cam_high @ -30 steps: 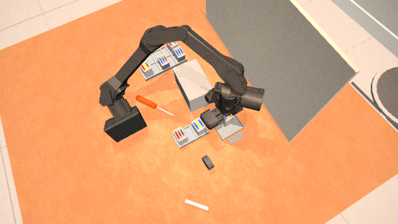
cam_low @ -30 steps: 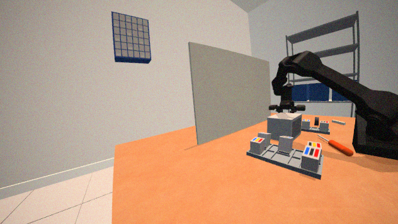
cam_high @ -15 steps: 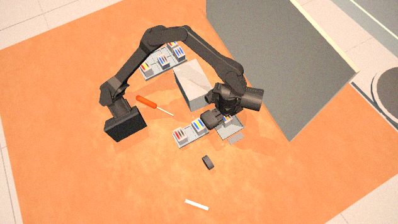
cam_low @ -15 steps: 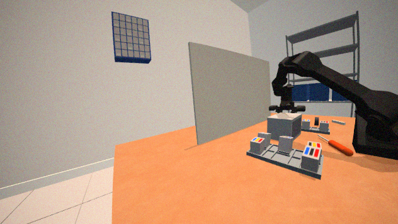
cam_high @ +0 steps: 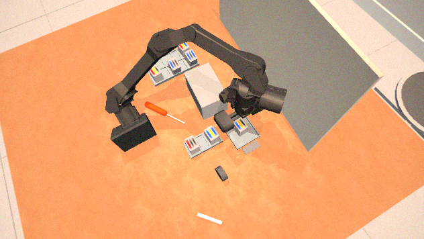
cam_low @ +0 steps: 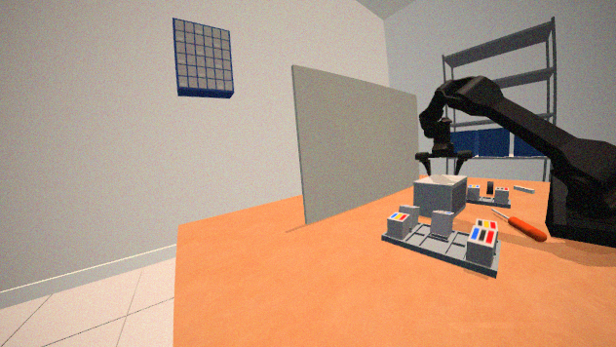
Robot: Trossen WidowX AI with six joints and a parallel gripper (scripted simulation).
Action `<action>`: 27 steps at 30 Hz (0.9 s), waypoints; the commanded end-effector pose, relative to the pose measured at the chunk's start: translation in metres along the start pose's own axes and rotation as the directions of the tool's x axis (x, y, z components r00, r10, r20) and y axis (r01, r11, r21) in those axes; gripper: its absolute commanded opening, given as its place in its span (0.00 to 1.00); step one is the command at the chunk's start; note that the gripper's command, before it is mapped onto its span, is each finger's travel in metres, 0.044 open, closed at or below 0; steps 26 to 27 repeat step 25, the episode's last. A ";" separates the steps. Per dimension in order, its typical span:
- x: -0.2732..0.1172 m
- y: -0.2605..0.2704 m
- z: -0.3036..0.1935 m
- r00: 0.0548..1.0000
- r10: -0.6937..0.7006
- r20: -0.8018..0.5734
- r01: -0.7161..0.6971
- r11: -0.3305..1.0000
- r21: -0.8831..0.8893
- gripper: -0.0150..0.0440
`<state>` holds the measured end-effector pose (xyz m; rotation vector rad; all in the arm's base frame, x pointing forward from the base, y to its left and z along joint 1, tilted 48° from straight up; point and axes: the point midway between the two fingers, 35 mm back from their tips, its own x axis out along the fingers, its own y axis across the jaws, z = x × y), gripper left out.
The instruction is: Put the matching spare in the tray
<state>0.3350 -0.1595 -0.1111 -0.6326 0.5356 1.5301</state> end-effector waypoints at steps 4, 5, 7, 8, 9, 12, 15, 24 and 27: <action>-0.059 0.005 0.001 1.000 -0.011 -0.009 0.011 1.000 -0.002 1.00; -0.059 0.005 0.001 1.000 -0.011 -0.009 0.011 1.000 -0.002 1.00; -0.056 0.003 -0.002 0.999 -0.035 -0.023 0.035 0.999 0.001 1.00; -0.056 0.003 -0.002 0.999 -0.035 -0.023 0.035 0.999 0.001 1.00; -0.056 0.003 -0.002 0.999 -0.035 -0.023 0.035 0.999 0.001 1.00; -0.056 0.003 -0.002 0.999 -0.035 -0.023 0.035 0.999 0.001 1.00; -0.056 0.003 -0.002 0.999 -0.035 -0.023 0.035 0.999 0.001 1.00; -0.056 0.003 -0.002 0.999 -0.035 -0.023 0.035 0.999 0.001 1.00; -0.056 0.003 -0.002 0.999 -0.035 -0.023 0.035 0.999 0.001 1.00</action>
